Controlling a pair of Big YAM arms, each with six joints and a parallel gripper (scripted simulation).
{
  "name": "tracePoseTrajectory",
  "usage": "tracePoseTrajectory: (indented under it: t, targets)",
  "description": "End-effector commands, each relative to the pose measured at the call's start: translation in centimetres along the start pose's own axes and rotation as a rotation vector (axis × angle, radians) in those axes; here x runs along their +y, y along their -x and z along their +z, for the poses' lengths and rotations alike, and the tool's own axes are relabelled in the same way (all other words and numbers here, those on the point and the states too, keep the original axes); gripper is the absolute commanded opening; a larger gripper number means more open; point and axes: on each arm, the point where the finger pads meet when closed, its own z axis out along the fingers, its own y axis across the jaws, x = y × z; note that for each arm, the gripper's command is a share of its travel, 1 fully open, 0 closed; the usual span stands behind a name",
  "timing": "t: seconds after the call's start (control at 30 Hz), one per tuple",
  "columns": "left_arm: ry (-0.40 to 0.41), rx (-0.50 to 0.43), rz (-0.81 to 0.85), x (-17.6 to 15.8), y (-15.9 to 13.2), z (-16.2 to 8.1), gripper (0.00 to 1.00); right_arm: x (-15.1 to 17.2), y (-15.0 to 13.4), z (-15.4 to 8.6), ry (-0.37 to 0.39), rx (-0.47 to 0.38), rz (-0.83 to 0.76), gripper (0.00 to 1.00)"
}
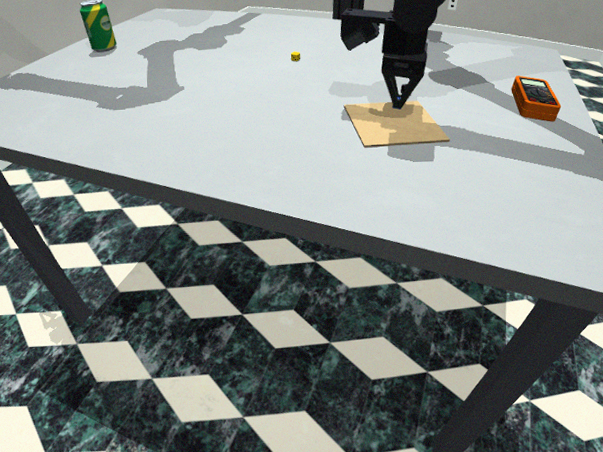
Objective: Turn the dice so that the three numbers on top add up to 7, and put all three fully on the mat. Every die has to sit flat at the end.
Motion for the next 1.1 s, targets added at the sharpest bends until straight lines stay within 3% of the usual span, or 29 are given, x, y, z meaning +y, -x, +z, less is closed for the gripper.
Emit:
tracePoseTrajectory:
  t: [0.0,1.07]
  targets:
    - [-0.003,-0.001,0.008,-0.39,0.31,0.26,0.11,-0.46,4.16,-0.33,-0.011,-0.063,0.0,1.0]
    - [-0.01,0.005,0.002,-0.41,-0.24,0.7,0.11,-0.46,4.16,-0.33,-0.011,-0.063,0.0,1.0]
